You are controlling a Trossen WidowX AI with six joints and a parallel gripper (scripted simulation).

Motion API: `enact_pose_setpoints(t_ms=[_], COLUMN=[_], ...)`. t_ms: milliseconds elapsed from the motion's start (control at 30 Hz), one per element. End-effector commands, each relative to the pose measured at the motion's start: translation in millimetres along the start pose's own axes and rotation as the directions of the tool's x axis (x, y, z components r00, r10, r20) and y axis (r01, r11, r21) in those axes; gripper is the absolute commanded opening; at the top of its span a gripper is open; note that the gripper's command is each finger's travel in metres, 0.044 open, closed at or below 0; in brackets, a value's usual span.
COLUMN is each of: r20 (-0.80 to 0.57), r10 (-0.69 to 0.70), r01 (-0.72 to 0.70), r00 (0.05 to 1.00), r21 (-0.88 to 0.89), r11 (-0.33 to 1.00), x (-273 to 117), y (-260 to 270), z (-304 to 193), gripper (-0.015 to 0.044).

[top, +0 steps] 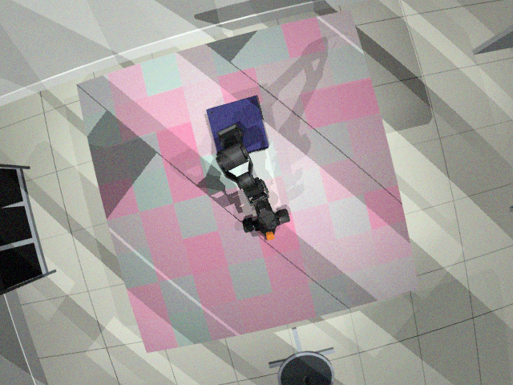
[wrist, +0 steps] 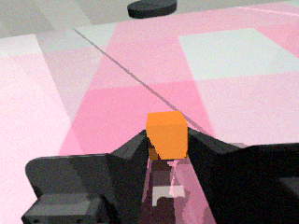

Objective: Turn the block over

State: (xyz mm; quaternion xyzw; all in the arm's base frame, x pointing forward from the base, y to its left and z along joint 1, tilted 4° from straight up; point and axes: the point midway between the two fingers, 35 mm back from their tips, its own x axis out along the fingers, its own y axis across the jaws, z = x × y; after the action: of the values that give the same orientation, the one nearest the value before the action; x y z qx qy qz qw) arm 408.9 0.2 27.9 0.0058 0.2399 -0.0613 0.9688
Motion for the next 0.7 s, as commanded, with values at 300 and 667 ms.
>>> enact_pose_setpoints(t_ms=[300, 667], r20=[0.076, 0.076], r10=[-0.007, -0.007], r01=[0.007, 0.007], r00=[0.997, 0.997], r21=[-0.005, -0.005], r11=[1.0, 1.0], x=[-7.3, -7.3], y=[-1.8, -1.8], z=[0.3, 0.3], gripper=[0.0, 0.0])
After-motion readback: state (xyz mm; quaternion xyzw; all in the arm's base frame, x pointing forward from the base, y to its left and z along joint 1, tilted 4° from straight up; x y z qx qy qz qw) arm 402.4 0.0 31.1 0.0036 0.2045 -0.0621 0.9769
